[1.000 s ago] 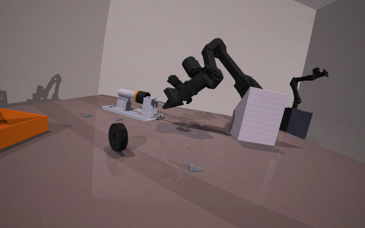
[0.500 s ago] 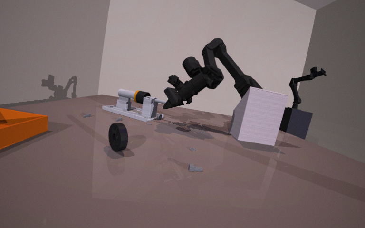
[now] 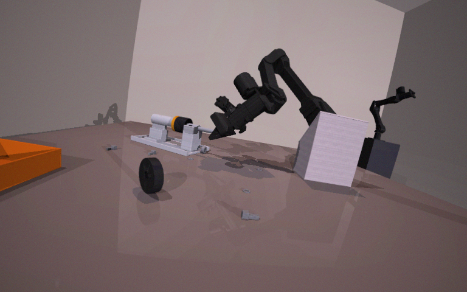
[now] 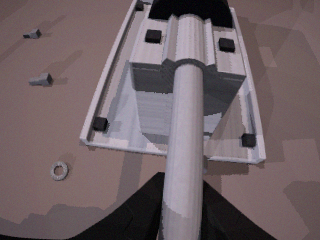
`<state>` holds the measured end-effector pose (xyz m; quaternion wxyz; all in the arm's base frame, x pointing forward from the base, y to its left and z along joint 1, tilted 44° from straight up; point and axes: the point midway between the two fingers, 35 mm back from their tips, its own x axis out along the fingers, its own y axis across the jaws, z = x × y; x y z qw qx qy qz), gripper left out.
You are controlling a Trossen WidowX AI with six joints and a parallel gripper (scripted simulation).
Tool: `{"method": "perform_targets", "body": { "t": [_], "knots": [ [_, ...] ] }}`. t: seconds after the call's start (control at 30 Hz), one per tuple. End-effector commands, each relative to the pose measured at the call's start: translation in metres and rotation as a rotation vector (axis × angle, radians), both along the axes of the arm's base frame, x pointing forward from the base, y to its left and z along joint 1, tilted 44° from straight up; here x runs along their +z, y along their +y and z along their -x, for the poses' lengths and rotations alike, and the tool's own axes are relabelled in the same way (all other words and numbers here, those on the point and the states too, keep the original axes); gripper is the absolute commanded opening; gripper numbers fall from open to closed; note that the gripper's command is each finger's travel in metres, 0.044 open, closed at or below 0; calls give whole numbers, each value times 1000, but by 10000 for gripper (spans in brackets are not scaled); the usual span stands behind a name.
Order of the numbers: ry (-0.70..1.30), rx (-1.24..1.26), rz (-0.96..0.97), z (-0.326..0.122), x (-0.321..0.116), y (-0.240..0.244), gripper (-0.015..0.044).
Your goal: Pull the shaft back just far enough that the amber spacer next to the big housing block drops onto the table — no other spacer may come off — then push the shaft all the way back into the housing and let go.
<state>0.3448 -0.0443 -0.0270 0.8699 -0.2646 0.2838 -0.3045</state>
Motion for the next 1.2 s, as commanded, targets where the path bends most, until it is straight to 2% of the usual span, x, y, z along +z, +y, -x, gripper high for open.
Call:
{"method": "perform_targets", "body": {
  "t": [0.0, 1.17],
  "knots": [
    [-2, -3, 1, 1, 0, 0, 0],
    [-2, -3, 1, 4, -1, 1, 0]
  ]
}}
